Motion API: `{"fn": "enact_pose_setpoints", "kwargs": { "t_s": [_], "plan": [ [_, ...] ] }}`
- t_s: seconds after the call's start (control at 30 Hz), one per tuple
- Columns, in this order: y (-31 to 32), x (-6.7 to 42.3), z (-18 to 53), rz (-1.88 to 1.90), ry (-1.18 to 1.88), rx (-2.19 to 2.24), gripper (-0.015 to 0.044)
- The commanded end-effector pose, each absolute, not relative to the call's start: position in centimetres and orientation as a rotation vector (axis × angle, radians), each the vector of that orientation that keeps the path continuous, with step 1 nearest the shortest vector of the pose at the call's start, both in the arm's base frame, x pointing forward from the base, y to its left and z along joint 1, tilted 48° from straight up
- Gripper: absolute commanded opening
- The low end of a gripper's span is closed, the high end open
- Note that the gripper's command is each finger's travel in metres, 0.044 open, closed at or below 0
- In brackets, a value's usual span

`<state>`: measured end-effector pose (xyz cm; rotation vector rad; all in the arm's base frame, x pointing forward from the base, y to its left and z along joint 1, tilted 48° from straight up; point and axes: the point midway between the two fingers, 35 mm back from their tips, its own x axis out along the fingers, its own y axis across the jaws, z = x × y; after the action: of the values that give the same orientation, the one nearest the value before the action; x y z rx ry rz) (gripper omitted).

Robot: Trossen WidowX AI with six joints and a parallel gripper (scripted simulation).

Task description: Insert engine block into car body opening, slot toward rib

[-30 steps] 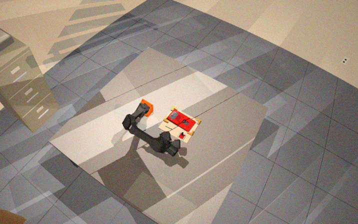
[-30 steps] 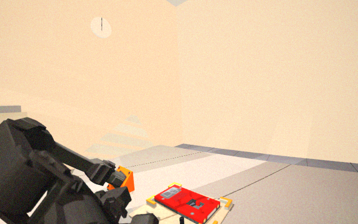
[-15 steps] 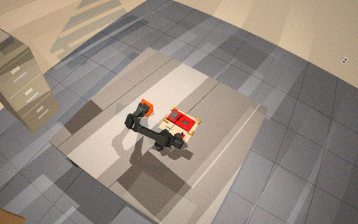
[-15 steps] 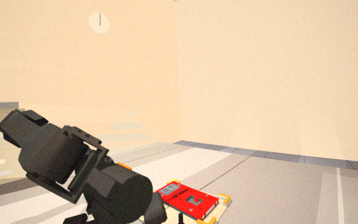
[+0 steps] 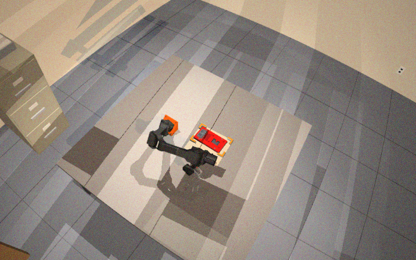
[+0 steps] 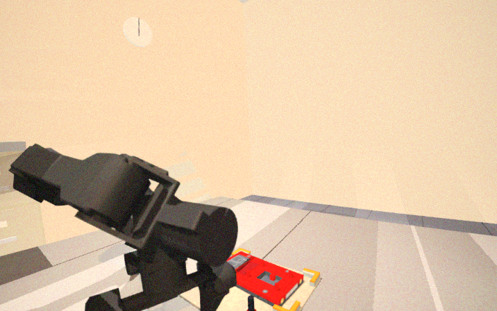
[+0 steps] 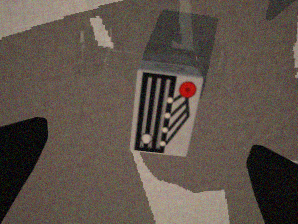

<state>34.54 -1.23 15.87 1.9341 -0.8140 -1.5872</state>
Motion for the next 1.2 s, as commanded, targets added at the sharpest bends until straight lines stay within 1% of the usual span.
{"fn": "enact_pose_setpoints", "kwargs": {
  "t_s": [0.0,0.87,1.17],
  "plan": [
    [-0.7,34.7,15.4,-1.583,-0.804,1.922,0.044],
    [-3.7,35.3,12.6,-1.581,-0.806,1.922,0.044],
    [-3.7,35.3,12.6,-1.581,-0.806,1.922,0.0204]
  ]
}}
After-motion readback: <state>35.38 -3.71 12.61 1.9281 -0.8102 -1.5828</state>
